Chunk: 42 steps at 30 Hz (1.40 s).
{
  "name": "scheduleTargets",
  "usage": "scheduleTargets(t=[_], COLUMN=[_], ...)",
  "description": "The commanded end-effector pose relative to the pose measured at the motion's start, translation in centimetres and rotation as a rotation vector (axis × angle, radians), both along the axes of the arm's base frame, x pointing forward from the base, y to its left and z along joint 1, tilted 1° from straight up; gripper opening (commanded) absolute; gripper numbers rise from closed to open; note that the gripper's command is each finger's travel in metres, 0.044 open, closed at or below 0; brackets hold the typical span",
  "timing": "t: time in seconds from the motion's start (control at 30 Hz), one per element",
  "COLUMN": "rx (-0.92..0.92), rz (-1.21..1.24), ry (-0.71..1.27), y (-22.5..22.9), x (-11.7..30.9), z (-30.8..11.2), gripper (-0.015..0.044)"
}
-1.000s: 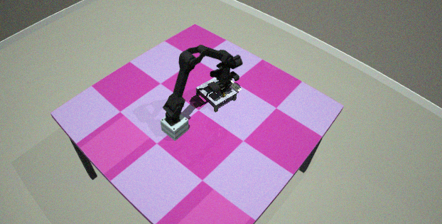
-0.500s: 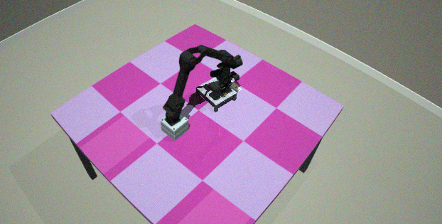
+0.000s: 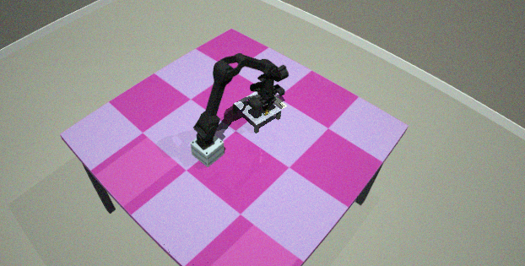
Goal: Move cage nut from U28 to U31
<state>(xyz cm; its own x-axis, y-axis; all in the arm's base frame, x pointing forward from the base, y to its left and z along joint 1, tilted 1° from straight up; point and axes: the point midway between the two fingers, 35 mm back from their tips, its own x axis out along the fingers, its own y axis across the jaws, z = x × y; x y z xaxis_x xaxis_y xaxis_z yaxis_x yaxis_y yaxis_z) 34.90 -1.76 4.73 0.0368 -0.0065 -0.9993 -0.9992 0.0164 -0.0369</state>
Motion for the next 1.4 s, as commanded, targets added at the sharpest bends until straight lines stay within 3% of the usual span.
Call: scheduleTargets(t=[0.0, 1.37], rx=[-0.004, -0.005], rz=[0.003, 0.003], ry=[-0.002, -0.031], y=[-0.06, -0.07], x=[0.13, 0.09], z=[0.11, -0.04], gripper=[0.0035, 0.0035])
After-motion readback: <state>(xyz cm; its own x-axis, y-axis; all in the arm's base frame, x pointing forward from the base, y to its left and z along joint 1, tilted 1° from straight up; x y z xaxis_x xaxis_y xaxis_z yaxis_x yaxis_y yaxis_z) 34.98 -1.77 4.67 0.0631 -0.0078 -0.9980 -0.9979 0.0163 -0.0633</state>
